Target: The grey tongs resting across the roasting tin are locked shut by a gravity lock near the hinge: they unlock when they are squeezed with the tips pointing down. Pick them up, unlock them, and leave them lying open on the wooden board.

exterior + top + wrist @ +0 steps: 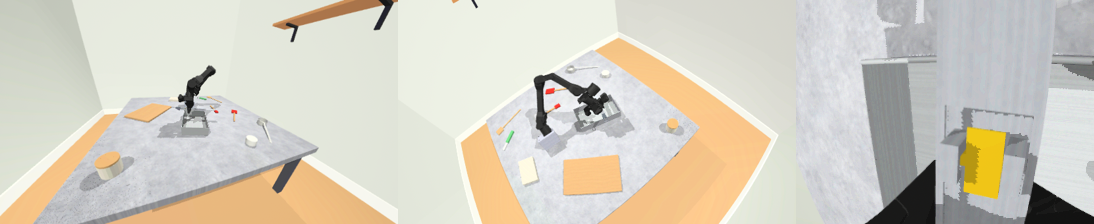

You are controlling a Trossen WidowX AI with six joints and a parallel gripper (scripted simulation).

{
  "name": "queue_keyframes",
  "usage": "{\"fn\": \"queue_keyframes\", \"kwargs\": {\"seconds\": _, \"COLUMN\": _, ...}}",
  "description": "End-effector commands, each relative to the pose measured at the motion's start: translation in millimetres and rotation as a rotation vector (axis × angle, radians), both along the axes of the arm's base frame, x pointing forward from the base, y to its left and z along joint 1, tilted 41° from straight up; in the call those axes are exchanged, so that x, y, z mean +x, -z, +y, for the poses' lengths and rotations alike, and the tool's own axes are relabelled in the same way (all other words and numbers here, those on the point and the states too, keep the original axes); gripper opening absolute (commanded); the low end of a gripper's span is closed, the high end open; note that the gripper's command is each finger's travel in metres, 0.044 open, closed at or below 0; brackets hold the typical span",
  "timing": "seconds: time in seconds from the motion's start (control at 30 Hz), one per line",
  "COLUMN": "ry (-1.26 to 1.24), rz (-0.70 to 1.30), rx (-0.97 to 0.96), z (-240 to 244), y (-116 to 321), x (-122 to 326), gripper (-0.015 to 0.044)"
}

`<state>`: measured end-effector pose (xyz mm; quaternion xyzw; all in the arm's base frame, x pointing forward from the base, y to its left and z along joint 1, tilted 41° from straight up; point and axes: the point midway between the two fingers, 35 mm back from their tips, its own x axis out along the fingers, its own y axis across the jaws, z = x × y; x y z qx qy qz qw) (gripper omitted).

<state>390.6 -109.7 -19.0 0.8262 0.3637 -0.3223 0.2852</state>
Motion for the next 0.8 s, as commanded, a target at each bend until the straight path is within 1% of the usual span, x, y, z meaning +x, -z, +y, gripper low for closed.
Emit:
{"fn": "queue_keyframes", "kwargs": {"seconds": 0.0, "ry": -0.008, "rz": -0.003, "rx": 0.000, "z": -0.3, "y": -1.0, "x": 0.9, "gripper": -0.0150}}
{"fn": "queue_keyframes", "kwargs": {"seconds": 0.77, "ry": -0.156, "rz": 0.180, "rx": 0.057, "z": -2.1, "y": 7.2, "x": 7.1, "gripper": -0.0150}}
